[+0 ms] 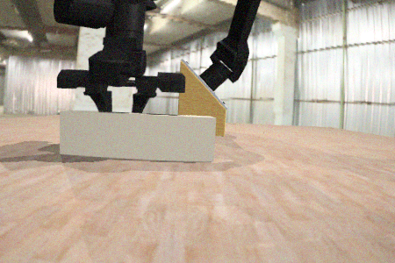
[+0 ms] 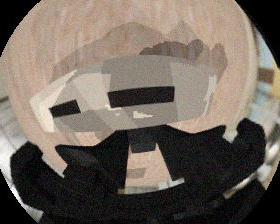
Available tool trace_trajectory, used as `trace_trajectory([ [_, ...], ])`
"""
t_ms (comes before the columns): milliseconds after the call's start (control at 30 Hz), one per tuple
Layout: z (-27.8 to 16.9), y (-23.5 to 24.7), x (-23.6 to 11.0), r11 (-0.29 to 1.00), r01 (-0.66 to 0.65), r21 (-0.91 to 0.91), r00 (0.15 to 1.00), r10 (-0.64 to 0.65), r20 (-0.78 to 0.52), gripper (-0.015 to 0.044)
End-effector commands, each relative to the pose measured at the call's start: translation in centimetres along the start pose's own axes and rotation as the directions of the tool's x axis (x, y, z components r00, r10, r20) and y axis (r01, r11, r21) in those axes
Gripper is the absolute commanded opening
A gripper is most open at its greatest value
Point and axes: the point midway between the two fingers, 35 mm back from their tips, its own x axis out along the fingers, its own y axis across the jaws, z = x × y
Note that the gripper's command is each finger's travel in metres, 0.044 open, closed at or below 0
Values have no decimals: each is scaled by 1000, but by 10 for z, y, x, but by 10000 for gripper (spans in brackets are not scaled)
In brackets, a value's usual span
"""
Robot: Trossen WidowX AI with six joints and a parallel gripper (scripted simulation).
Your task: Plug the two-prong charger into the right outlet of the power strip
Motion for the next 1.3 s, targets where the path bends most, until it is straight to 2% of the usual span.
trace_trajectory([
  [0, 8, 0, -3, 1000, 4, -21, 1000, -4, 24, 0],
  [1267, 8, 0, -8, 1000, 5, -21, 1000, -4, 24, 0],
])
